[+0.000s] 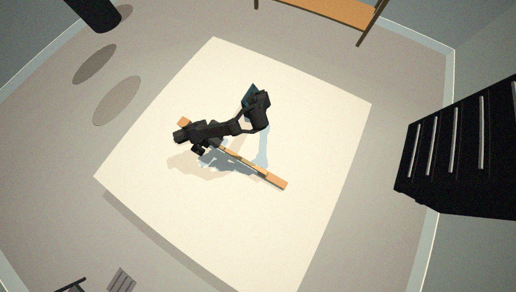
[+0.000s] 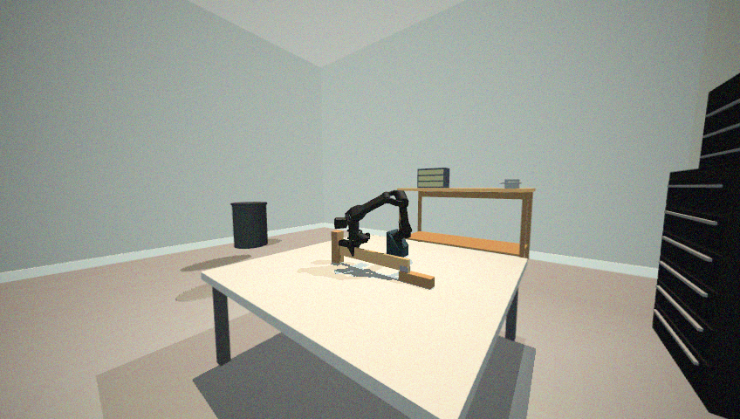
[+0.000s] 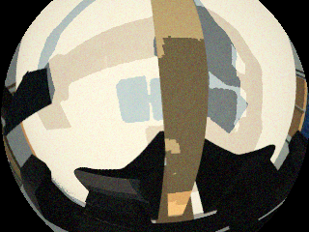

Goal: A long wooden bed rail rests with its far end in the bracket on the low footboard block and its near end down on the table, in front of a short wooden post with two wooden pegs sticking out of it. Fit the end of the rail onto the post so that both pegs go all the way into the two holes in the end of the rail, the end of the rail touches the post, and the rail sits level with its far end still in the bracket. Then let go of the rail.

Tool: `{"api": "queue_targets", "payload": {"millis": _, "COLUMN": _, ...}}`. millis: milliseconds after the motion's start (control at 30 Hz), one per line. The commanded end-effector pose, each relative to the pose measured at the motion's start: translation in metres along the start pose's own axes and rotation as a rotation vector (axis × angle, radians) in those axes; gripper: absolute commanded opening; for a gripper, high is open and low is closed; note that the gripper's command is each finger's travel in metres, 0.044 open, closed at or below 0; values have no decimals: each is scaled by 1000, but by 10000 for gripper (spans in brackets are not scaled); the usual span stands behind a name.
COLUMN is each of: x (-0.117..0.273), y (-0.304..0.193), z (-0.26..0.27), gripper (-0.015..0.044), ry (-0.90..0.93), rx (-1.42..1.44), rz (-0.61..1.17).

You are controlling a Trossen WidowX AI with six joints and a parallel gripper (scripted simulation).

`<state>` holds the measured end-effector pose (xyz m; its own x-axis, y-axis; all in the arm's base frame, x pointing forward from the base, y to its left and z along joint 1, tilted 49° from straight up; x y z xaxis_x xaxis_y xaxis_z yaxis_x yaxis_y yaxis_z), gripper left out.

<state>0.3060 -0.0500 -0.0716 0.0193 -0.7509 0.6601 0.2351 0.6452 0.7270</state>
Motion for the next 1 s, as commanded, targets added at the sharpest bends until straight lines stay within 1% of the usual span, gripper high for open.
{"api": "queue_targets", "payload": {"millis": 0, "x": 3, "y": -3, "z": -2, "gripper": 0, "ry": -9, "rx": 1, "rz": 3}}
{"api": "queue_targets", "payload": {"millis": 333, "x": 3, "y": -5, "z": -2, "gripper": 0, "ry": -9, "rx": 1, "rz": 3}}
{"api": "queue_targets", "payload": {"millis": 867, "x": 0, "y": -3, "z": -1, "gripper": 420, "ry": 0, "rx": 0, "rz": 0}}
{"api": "queue_targets", "payload": {"millis": 900, "x": 0, "y": -3, "z": -1, "gripper": 440, "ry": 0, "rx": 0, "rz": 0}}
{"api": "queue_targets", "payload": {"millis": 967, "x": 0, "y": -3, "z": -1, "gripper": 440, "ry": 0, "rx": 0, "rz": 0}}
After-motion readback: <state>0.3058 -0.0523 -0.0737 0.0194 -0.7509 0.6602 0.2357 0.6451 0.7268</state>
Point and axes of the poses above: the point midway between the two fingers, 35 mm back from their tips, its own x axis back along the fingers, its own z axis across the jaws, y = z × x, the point moved 2 cm from there along x, back along the fingers, and after that the axes turned 13 degrees about -x, right-handed, at the moved point
